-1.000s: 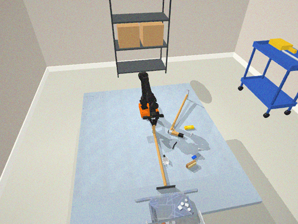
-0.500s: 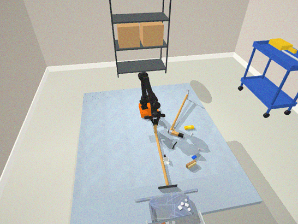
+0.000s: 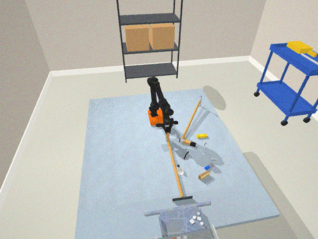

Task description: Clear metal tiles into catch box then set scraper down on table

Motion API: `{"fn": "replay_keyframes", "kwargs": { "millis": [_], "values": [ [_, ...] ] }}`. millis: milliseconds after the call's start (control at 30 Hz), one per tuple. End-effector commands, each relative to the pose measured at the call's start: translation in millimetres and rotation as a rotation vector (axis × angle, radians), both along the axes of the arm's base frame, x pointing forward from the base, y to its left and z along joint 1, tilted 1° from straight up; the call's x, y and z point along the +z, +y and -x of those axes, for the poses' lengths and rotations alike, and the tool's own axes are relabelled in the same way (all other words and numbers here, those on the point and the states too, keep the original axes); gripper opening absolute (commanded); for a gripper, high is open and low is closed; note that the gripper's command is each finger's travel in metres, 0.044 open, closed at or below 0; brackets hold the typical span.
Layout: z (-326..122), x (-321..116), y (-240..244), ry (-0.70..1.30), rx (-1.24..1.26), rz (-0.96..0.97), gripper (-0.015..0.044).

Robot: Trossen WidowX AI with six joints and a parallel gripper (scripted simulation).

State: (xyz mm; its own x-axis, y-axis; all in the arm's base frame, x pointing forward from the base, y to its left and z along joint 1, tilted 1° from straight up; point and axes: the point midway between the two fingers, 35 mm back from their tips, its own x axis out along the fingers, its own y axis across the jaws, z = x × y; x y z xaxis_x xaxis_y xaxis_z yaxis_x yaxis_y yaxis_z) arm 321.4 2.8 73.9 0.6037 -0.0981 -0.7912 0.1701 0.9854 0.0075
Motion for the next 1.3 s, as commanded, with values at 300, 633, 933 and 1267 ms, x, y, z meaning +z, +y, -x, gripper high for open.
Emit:
{"fn": "replay_keyframes", "kwargs": {
  "millis": [300, 633, 933, 1267],
  "values": [
    [-17, 4, 0, -0.011, 0.010, -0.002, 0.0000],
    [-32, 5, -5, -0.014, 0.010, -0.001, 0.0000],
    [-45, 5, -11, -0.016, 0.010, 0.000, 0.0000],
    [-56, 4, -22, -0.019, 0.010, 0.002, 0.0000]
  ]
}}
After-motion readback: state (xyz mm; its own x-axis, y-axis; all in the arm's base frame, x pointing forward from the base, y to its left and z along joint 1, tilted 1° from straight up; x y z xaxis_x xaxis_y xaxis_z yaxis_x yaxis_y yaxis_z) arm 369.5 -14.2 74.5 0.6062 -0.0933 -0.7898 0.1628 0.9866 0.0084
